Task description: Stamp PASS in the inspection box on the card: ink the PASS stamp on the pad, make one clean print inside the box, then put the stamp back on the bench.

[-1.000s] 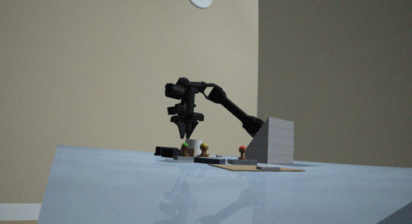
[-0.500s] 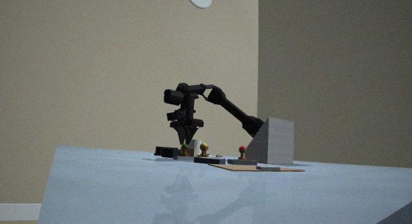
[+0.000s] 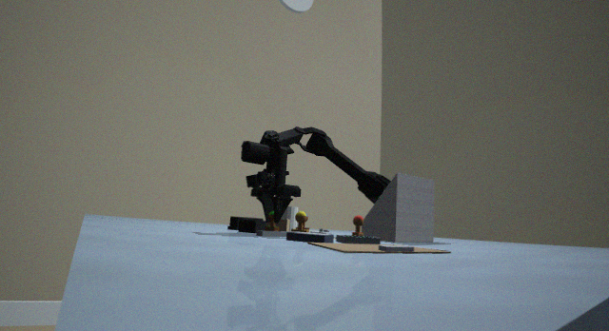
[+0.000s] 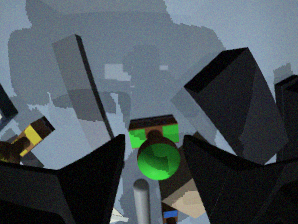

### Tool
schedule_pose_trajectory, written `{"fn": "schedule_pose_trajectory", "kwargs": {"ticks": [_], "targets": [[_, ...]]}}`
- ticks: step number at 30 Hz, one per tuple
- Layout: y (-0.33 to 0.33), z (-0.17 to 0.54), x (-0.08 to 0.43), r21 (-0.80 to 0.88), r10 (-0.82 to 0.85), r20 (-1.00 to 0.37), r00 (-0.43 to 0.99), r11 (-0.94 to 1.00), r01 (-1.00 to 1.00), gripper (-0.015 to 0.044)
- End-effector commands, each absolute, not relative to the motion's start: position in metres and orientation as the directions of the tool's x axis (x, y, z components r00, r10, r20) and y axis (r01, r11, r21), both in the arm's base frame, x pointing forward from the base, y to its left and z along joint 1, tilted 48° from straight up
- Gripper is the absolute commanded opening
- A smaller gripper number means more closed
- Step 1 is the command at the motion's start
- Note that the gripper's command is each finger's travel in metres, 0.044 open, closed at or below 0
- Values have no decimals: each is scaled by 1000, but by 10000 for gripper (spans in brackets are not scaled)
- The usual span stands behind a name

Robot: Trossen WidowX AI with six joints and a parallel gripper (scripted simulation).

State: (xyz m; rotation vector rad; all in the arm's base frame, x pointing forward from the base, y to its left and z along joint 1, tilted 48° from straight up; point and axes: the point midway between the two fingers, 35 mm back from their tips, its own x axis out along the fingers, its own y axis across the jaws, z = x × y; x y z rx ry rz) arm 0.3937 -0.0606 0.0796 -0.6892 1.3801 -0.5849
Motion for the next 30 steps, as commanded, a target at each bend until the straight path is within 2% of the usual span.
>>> {"fn": "schedule_pose_trajectory", "kwargs": {"ticks": [1,7,28,30], "targets": [[-66,75,393,-740,-734,-671,109,672,-30,216],[-70,72,393,-741,-734,-670,109,671,-29,216],[-69,73,393,-738,-732,-673,108,675,-23,76],[-68,73,393,-738,-732,-673,108,675,-23,23]]}}
